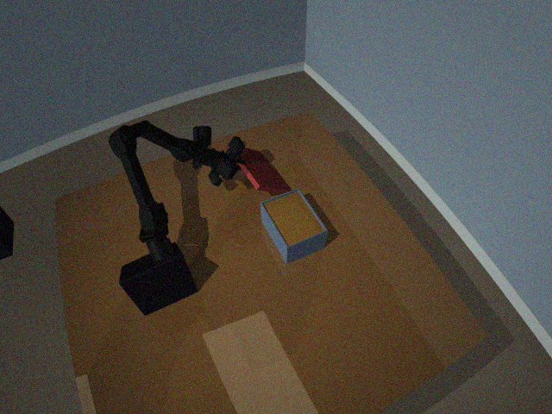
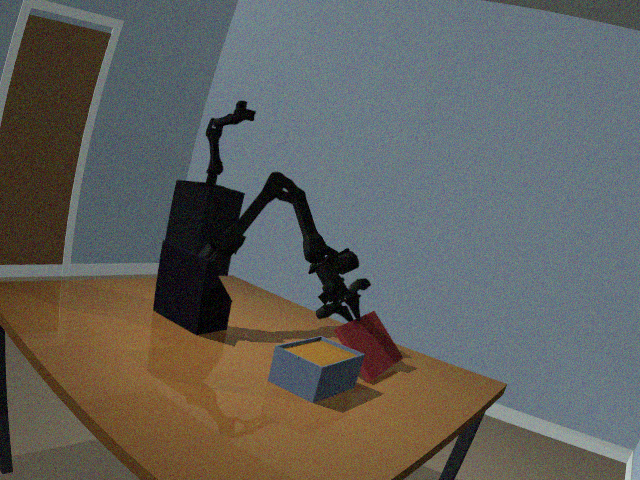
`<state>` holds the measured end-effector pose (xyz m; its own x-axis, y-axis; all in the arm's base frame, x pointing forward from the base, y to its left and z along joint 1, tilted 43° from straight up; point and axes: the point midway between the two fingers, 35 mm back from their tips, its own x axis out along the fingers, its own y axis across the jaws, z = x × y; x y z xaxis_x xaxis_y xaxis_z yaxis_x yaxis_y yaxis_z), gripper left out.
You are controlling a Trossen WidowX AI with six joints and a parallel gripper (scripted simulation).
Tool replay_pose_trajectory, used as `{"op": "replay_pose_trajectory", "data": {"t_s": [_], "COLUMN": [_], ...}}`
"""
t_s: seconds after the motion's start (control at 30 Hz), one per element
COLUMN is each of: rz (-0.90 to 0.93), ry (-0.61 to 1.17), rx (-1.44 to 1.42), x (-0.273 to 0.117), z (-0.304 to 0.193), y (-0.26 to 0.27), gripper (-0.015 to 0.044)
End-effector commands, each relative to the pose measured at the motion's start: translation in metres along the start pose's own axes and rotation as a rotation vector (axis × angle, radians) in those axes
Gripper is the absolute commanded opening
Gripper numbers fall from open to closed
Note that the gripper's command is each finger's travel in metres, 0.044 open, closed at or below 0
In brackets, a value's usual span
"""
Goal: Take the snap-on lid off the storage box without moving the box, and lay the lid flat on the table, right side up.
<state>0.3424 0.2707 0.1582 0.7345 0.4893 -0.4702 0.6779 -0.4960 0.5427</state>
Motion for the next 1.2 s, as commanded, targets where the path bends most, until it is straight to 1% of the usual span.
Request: {"op": "replay_pose_trajectory", "data": {"t_s": [0.0, 1.17], "rz": [-0.015, -0.016], "ry": [-0.017, -0.017], "rx": [0.006, 0.007], "x": [0.006, 0.024], "z": [0.006, 0.006], "y": [-0.008, -0.030], "gripper": [0.0000, 0.0000]}}
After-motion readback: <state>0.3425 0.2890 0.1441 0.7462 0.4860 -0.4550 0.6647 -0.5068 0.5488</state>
